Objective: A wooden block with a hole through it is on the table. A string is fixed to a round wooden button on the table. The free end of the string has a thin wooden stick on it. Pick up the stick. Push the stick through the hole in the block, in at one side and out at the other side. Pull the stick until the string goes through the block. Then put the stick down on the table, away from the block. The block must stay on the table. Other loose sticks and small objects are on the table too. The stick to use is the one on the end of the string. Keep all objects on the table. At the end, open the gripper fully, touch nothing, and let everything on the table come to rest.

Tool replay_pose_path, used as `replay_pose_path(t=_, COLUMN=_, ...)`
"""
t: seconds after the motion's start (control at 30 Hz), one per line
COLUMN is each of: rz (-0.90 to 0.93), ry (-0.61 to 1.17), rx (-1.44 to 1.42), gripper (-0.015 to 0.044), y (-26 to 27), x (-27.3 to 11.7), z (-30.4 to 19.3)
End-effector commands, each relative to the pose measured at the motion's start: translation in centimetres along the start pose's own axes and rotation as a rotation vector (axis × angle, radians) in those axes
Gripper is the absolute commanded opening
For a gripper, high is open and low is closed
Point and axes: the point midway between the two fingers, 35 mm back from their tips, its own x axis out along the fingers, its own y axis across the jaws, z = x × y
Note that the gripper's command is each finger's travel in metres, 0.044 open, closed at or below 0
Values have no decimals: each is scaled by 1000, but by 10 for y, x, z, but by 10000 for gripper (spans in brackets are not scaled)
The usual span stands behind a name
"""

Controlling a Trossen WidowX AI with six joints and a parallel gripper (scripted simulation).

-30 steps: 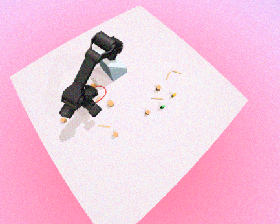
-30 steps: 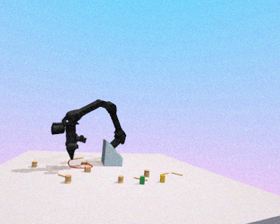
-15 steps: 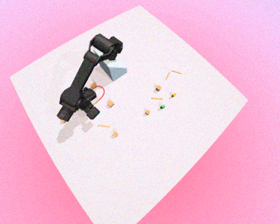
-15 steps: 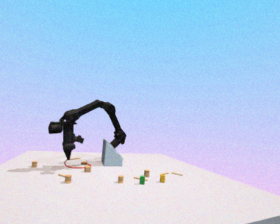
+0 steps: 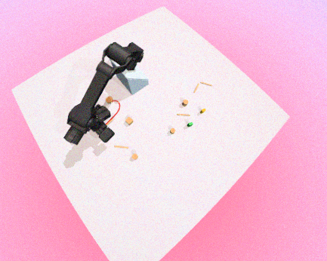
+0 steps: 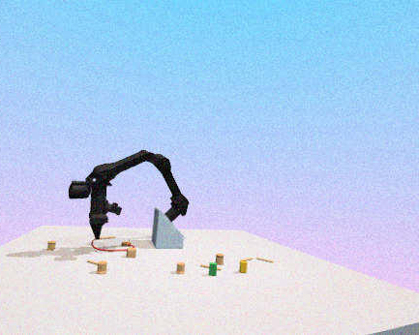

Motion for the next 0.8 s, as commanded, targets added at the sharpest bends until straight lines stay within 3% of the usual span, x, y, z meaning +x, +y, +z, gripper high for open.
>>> replay_pose_path(t=0.0, rz=-2, ry=23, rx=1, gripper=0, y=-2, x=-3, z=-9)
replay_pose_path(t=0.77, rz=-5, ry=81, rx=-2, gripper=0, y=-8, x=-6, z=-36)
